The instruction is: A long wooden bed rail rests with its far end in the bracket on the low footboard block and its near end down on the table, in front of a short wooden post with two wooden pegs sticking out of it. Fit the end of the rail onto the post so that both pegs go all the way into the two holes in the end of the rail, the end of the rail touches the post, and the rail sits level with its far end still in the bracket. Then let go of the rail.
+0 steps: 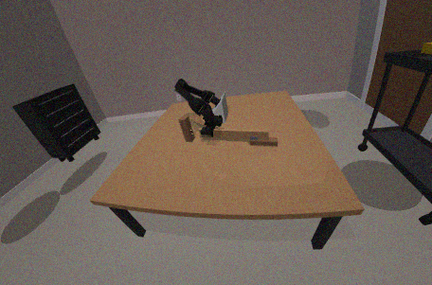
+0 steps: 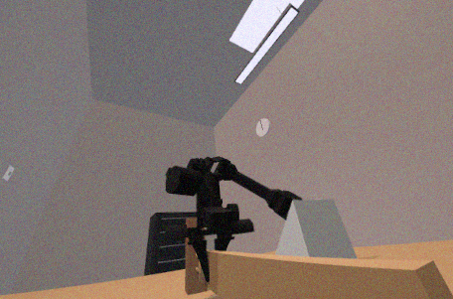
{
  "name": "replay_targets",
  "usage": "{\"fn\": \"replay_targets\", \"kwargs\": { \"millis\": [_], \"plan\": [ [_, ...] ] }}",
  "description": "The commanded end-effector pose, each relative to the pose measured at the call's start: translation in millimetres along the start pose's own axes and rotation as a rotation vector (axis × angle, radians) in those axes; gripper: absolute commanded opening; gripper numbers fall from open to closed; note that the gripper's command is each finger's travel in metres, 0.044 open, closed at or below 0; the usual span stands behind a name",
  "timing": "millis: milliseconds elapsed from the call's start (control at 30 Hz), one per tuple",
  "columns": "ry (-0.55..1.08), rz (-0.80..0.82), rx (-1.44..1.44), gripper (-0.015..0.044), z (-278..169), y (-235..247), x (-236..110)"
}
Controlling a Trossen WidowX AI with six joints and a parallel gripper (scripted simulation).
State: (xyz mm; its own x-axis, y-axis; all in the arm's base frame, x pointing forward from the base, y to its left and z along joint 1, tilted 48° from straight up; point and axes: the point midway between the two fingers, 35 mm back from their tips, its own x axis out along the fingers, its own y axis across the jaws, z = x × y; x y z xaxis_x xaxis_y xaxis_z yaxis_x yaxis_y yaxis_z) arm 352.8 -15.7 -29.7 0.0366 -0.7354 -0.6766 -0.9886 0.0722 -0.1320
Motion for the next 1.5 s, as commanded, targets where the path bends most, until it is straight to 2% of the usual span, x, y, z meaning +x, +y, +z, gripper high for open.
{"fn": "replay_targets", "kwargs": {
  "millis": [0, 1467],
  "plan": [
    [-0.003, -0.004, -0.003, 0.0000, 0.3, -0.4, -1.4],
    [-0.003, -0.004, -0.003, 0.0000, -13.1, -0.9, -4.1]
  ]
}}
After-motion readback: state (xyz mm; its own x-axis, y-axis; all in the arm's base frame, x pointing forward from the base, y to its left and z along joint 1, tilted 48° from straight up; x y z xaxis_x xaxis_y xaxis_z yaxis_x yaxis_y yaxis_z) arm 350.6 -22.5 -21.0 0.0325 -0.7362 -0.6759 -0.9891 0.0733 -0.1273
